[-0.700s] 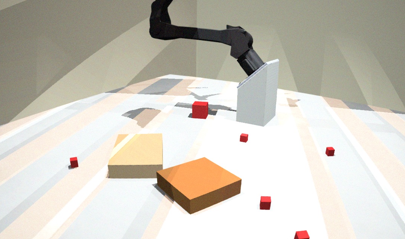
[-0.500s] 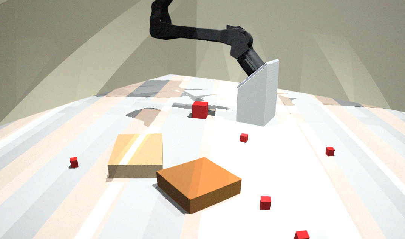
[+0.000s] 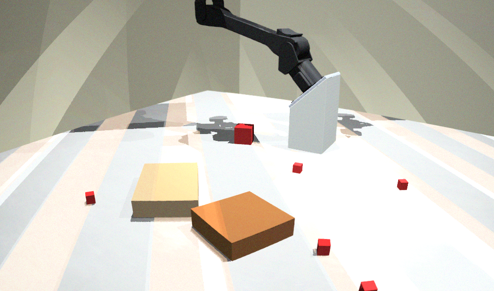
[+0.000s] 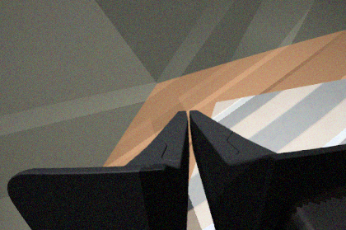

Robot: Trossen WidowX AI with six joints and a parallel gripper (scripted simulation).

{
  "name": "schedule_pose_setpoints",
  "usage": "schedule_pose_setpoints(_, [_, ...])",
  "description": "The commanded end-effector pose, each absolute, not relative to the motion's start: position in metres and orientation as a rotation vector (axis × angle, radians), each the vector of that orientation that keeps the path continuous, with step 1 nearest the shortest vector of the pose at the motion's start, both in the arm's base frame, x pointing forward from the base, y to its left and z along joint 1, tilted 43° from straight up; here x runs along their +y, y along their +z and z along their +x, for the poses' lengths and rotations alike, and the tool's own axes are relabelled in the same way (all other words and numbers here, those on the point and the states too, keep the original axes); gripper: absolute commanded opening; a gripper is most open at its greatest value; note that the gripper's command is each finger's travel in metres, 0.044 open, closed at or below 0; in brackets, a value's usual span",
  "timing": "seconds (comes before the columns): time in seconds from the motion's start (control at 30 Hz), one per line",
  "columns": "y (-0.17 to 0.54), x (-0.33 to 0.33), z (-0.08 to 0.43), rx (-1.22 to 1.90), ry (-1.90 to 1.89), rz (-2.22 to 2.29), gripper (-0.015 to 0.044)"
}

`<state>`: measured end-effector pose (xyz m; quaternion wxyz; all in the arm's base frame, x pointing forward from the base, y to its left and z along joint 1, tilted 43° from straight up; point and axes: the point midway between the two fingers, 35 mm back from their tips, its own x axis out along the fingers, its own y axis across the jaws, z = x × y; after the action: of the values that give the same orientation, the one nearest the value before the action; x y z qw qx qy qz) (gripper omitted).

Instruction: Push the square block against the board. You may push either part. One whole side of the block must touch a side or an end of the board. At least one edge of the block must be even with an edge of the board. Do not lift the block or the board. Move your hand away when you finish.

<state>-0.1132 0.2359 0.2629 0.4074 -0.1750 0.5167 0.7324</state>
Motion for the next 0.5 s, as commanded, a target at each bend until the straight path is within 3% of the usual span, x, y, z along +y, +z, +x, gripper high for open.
schedule_pose_setpoints(0.0, [0.257,0.263,-0.085,1.240,1.743,-0.443,0.0000])
schedule_pose_setpoints(0.47, [0.210,0.328,0.061,1.134,1.265,-0.521,0.0000])
